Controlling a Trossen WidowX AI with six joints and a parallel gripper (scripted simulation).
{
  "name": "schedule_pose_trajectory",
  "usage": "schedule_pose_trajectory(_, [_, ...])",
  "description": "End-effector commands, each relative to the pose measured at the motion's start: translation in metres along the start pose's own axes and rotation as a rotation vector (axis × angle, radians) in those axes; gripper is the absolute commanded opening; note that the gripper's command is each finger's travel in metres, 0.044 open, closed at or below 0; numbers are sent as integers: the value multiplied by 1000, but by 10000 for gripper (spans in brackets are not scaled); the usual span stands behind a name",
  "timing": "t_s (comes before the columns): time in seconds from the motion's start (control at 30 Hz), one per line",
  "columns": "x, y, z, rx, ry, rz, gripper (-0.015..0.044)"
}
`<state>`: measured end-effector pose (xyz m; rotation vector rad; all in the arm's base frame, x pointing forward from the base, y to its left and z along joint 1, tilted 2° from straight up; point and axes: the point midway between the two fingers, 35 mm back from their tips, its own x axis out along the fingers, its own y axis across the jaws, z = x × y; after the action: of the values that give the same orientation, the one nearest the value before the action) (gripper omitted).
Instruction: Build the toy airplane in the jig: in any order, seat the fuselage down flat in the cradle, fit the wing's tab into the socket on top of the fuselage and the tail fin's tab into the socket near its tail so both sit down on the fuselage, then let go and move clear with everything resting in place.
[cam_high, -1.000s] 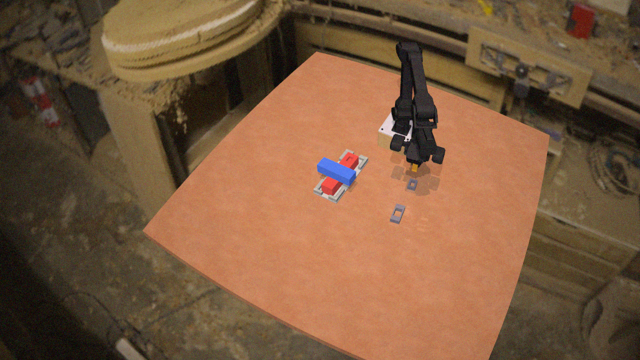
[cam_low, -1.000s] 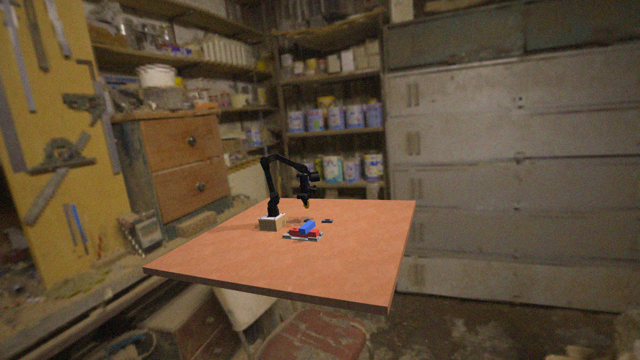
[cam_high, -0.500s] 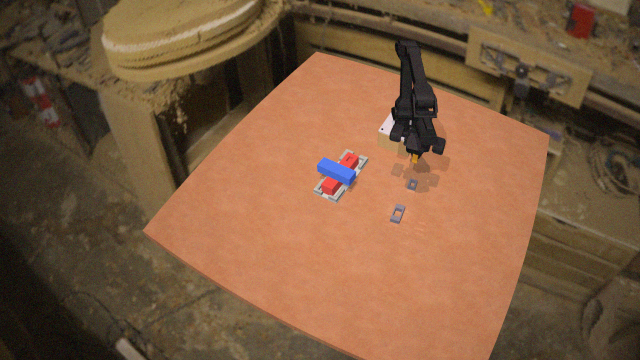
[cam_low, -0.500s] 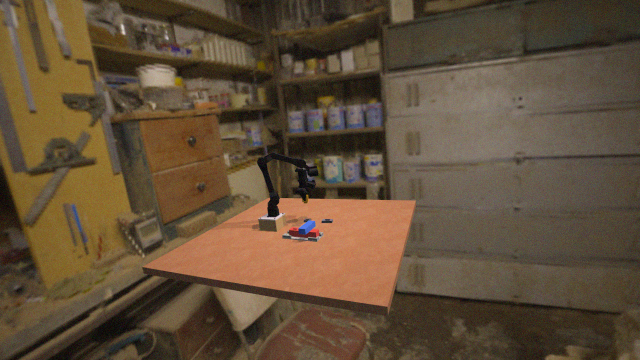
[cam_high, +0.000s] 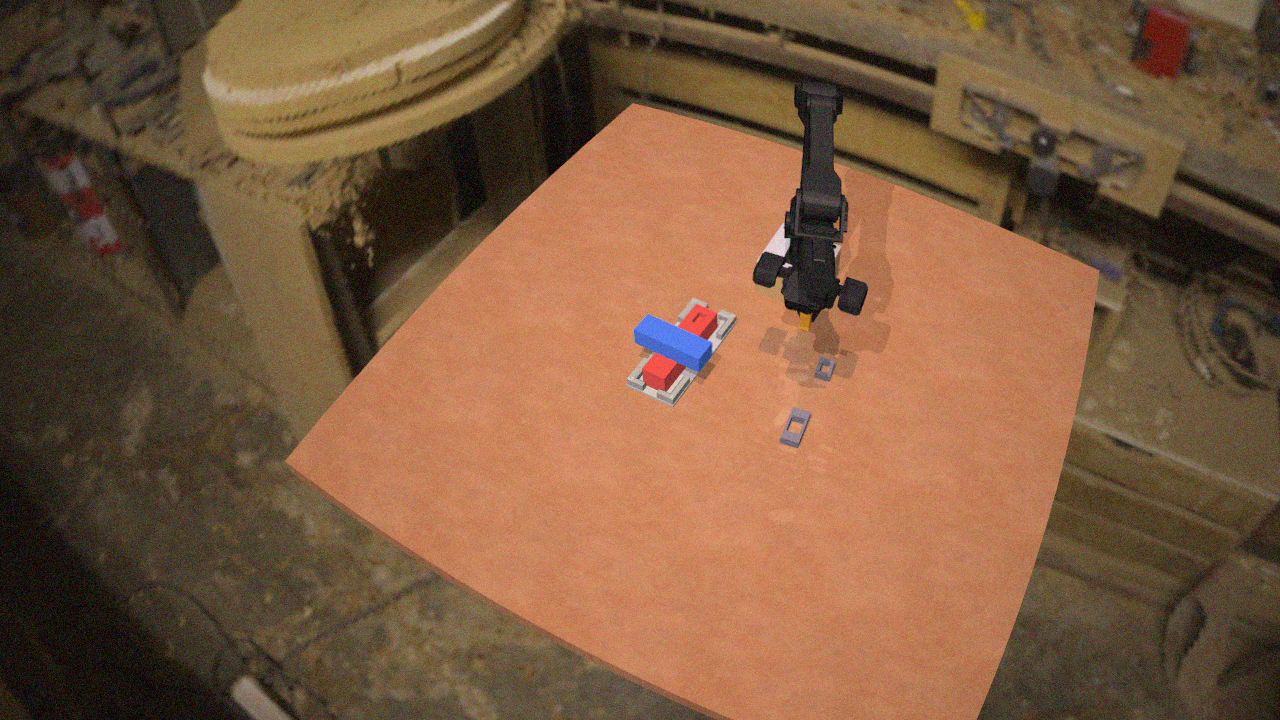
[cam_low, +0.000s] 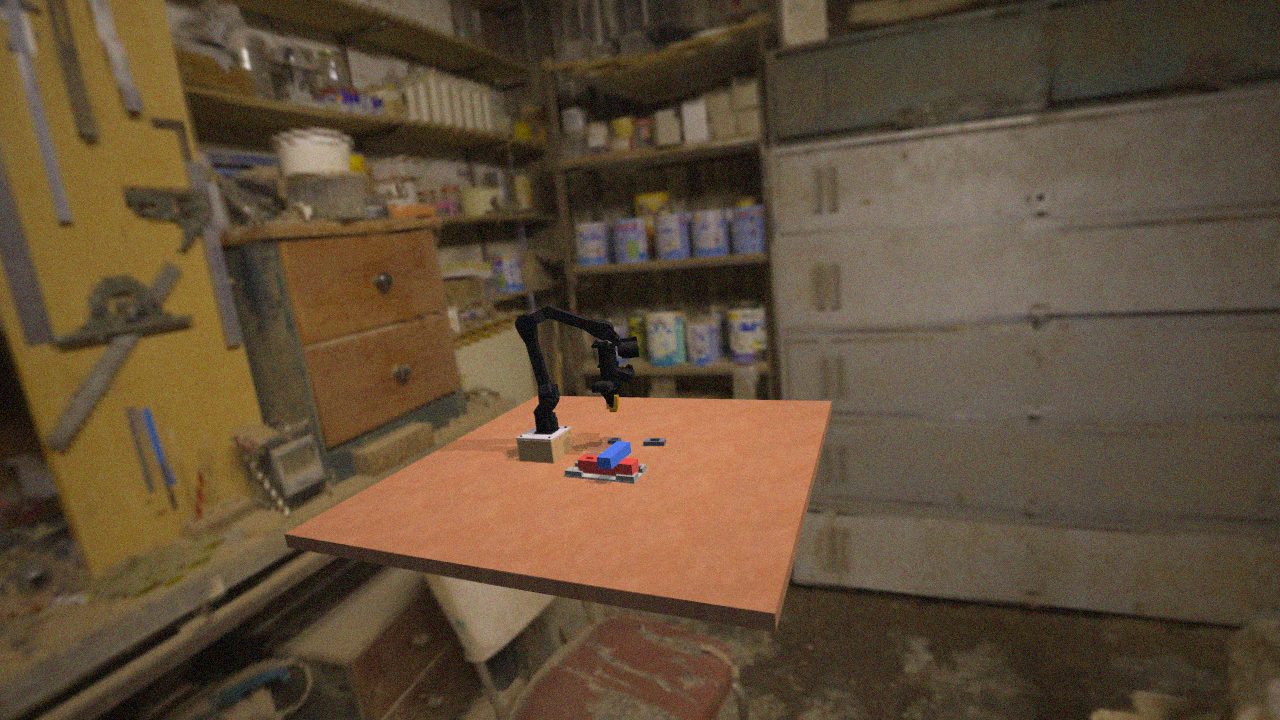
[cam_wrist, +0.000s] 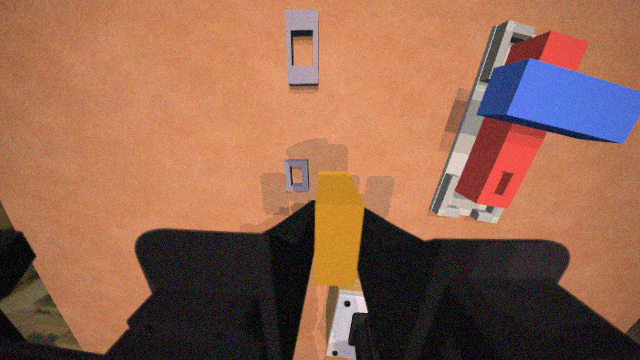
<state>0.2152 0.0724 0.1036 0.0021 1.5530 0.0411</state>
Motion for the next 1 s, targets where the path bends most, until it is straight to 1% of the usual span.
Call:
schedule_pose_trajectory(0.0, [3, -9, 4, 3, 0, 2, 0])
schedule_pose_trajectory(0.97, [21, -100, 17, 66, 0, -7, 0])
